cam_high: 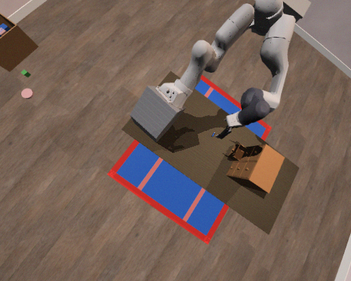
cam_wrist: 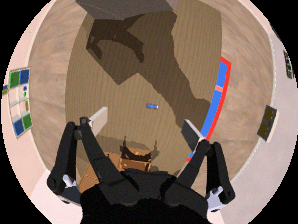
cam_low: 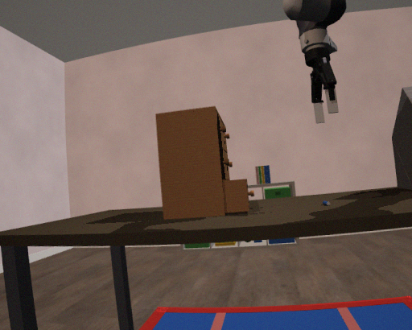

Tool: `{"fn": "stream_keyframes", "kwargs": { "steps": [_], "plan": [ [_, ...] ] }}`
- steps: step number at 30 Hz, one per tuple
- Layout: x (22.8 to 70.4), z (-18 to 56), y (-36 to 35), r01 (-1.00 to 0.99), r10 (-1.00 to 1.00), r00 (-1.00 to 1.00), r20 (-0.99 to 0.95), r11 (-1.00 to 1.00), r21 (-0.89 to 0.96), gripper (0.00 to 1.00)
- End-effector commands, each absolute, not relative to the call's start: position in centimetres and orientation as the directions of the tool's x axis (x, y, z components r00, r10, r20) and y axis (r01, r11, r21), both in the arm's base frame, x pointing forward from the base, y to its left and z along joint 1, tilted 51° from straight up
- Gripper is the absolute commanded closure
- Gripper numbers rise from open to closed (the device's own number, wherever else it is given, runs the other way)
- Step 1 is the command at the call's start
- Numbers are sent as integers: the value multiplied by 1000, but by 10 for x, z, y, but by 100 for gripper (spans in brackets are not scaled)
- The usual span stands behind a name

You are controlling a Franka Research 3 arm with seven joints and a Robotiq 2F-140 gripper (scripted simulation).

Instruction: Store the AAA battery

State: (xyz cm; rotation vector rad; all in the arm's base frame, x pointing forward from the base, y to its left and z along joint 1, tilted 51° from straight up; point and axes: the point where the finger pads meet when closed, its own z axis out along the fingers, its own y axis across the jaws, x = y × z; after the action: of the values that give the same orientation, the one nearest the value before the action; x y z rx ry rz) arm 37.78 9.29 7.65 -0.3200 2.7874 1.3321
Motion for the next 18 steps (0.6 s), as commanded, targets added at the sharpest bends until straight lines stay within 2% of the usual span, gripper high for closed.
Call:
{"fn": "stream_keyframes", "kwargs": {
  "steps": [1,18],
  "plan": [
    [377,77,95,-186,-157,-981,-114,607,773,0],
    [377,77,108,-189,-145,-981,-128,575,796,0]
  ]
}}
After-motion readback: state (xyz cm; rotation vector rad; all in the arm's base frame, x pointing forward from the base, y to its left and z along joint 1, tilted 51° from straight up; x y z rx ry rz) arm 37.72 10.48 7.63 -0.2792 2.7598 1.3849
